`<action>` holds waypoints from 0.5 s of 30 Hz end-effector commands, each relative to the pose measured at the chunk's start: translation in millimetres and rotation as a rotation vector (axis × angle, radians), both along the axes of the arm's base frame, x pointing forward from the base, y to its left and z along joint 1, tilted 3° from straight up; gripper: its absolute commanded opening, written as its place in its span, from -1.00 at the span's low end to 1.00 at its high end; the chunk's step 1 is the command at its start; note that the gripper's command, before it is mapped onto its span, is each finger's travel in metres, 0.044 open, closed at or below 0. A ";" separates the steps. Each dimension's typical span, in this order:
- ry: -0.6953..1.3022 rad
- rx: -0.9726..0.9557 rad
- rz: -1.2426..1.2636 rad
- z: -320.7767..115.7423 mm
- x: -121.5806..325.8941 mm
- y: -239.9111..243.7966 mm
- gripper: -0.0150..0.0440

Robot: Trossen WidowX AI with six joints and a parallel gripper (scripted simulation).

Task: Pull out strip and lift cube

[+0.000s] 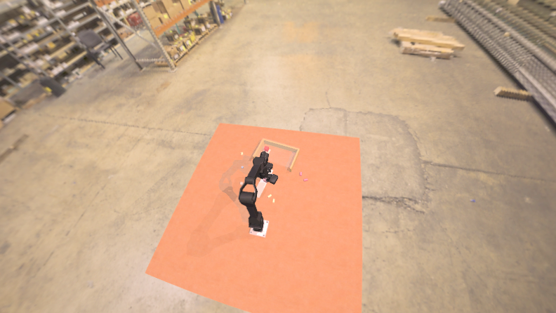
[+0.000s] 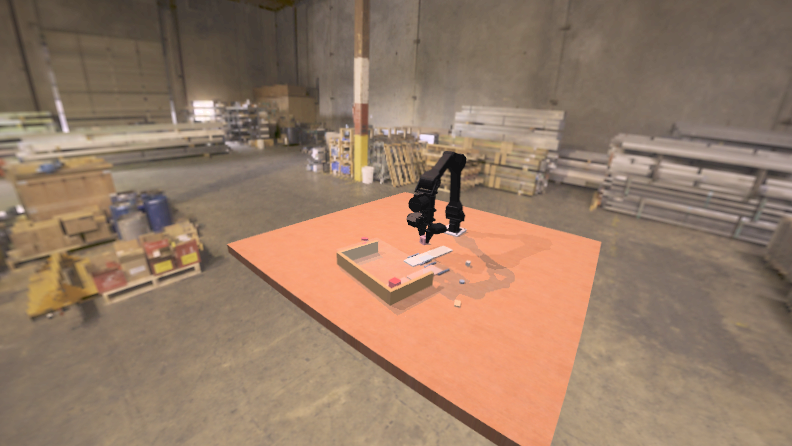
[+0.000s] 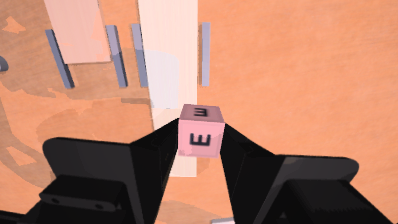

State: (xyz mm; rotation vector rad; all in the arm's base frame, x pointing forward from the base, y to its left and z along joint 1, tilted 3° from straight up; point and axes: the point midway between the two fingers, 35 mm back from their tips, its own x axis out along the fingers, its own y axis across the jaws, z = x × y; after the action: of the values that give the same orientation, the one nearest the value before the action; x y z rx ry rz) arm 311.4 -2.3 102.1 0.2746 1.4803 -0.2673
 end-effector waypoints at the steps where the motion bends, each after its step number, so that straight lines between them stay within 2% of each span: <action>1: -0.003 0.002 0.005 -1.3 -12.5 0.5 -0.49; 10: -0.003 0.002 0.005 31.2 -15.3 0.7 -0.49; 15: -0.003 0.002 0.005 34.5 -15.8 0.7 -0.49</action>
State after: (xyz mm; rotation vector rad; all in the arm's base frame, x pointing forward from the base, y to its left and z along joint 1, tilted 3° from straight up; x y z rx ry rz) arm 297.5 -2.1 133.3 0.2747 1.4733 -0.2656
